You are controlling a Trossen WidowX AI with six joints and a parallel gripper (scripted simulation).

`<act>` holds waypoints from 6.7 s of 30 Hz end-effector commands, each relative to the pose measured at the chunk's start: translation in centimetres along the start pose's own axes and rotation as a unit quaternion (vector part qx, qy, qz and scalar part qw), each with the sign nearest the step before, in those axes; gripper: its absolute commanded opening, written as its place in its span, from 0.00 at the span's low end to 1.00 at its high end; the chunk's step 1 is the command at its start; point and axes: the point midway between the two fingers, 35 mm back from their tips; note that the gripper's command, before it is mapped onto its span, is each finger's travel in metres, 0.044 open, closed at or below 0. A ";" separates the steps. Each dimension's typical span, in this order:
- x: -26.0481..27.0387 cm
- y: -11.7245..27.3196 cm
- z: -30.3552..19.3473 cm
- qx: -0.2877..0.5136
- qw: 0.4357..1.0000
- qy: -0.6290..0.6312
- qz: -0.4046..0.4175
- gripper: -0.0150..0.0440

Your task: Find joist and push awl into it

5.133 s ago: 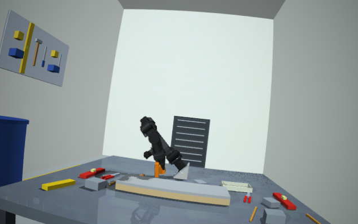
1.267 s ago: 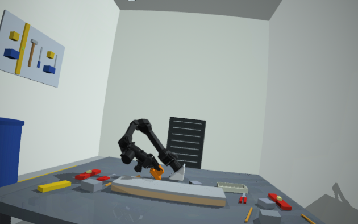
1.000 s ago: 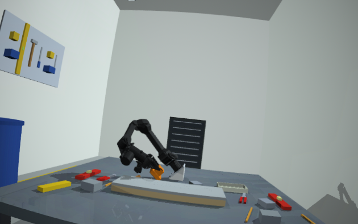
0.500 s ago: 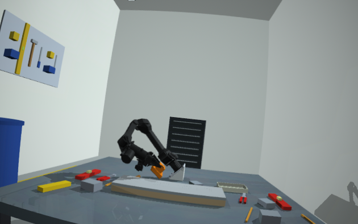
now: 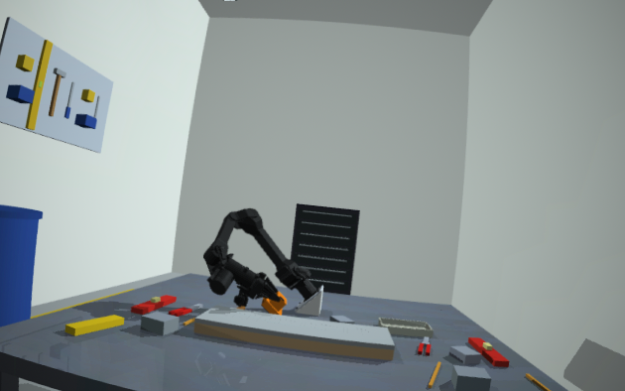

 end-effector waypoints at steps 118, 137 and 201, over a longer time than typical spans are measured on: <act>-0.1 0.2 1.4 0.000 1.000 -0.001 -0.001 0.90; -0.1 0.2 1.4 0.000 1.000 -0.001 -0.001 0.90; -0.1 0.2 1.1 0.008 1.000 -0.002 0.000 1.00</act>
Point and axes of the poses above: the point midway between the two fingers, 35 mm back from their tips, its own y axis back along the fingers, its own x axis across the jaws, z = x × y, and after that the axes turned 1 degree about y, right-handed
